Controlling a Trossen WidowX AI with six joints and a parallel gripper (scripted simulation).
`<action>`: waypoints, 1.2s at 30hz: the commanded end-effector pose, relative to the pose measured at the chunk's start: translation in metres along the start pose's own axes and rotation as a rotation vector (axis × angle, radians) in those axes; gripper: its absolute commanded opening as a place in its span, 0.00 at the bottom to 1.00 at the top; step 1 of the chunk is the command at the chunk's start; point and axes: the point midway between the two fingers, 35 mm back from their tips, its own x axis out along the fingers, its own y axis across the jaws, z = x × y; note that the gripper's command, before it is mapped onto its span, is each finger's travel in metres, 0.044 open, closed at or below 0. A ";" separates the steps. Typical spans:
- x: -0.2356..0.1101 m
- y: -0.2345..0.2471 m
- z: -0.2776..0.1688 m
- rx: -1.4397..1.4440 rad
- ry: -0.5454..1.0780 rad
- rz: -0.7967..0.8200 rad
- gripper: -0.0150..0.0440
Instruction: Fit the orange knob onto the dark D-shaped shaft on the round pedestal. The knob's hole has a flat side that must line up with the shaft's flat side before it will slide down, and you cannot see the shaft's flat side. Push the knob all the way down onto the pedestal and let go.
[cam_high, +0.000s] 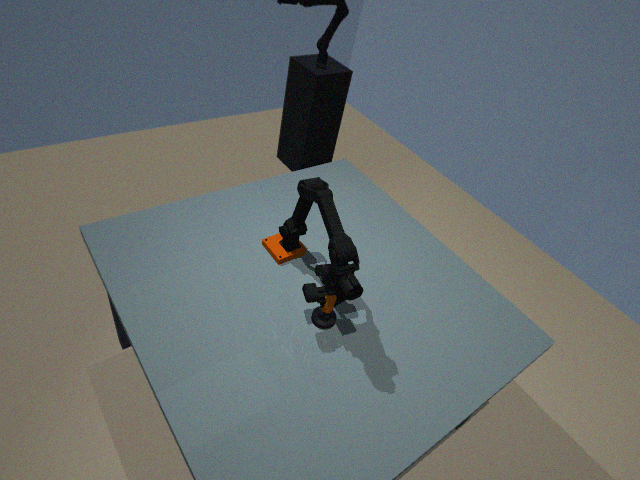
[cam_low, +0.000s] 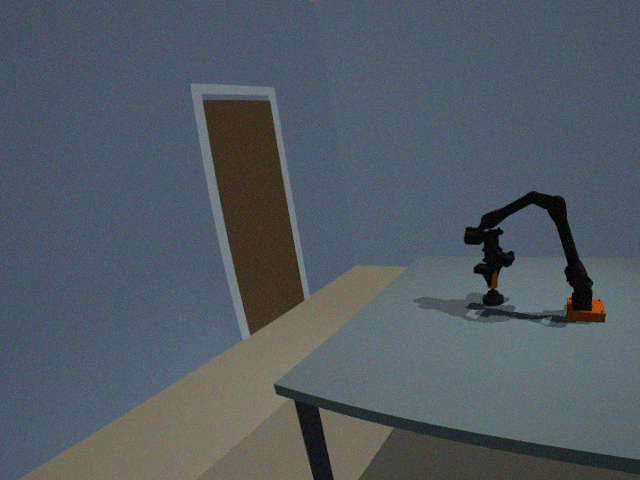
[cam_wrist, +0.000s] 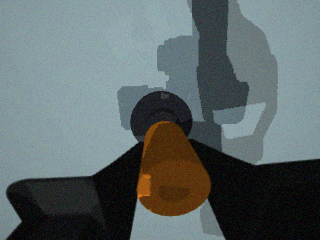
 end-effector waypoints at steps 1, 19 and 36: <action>0.002 0.000 0.001 -0.034 0.000 0.002 0.25; 0.004 0.000 0.000 -0.034 0.000 0.002 0.25; -0.001 0.000 0.000 0.148 0.000 0.002 0.25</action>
